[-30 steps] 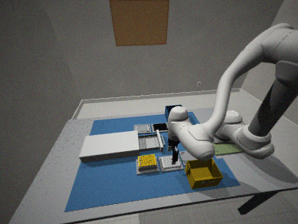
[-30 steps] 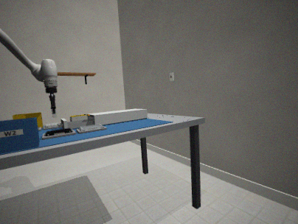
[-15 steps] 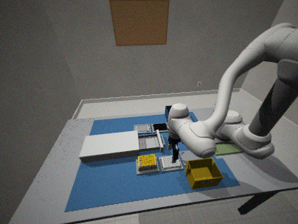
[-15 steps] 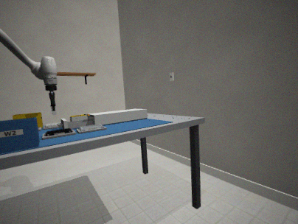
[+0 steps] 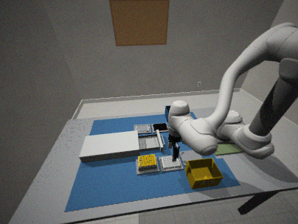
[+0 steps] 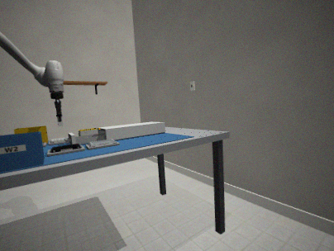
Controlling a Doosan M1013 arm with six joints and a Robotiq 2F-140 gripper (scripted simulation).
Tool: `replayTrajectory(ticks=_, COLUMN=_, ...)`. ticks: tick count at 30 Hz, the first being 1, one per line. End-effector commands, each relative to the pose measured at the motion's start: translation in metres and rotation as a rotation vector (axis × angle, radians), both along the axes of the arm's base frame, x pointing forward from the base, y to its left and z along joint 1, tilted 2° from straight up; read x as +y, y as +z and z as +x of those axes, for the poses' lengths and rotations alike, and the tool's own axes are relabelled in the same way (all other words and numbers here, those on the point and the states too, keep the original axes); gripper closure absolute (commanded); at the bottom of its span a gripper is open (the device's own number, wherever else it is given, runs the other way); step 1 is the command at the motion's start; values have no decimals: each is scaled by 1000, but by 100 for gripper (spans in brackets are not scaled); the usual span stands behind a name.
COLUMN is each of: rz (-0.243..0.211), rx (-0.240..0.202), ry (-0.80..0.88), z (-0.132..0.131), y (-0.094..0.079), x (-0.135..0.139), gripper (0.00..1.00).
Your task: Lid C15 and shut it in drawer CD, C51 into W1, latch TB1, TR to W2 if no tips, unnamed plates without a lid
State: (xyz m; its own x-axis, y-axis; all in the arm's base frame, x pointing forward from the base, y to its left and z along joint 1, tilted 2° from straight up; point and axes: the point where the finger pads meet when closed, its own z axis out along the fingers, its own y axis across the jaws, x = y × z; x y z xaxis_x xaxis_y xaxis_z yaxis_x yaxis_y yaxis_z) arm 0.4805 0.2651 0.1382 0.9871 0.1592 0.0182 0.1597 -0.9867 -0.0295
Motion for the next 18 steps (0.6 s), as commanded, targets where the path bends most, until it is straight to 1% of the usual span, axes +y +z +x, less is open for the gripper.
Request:
replayTrajectory(ticks=1, rz=0, rx=0, ry=0, z=0, y=3, x=0, gripper=34)
replayTrajectory(ticks=18, rz=0, rx=0, ry=0, z=0, y=23, x=-1, gripper=34)
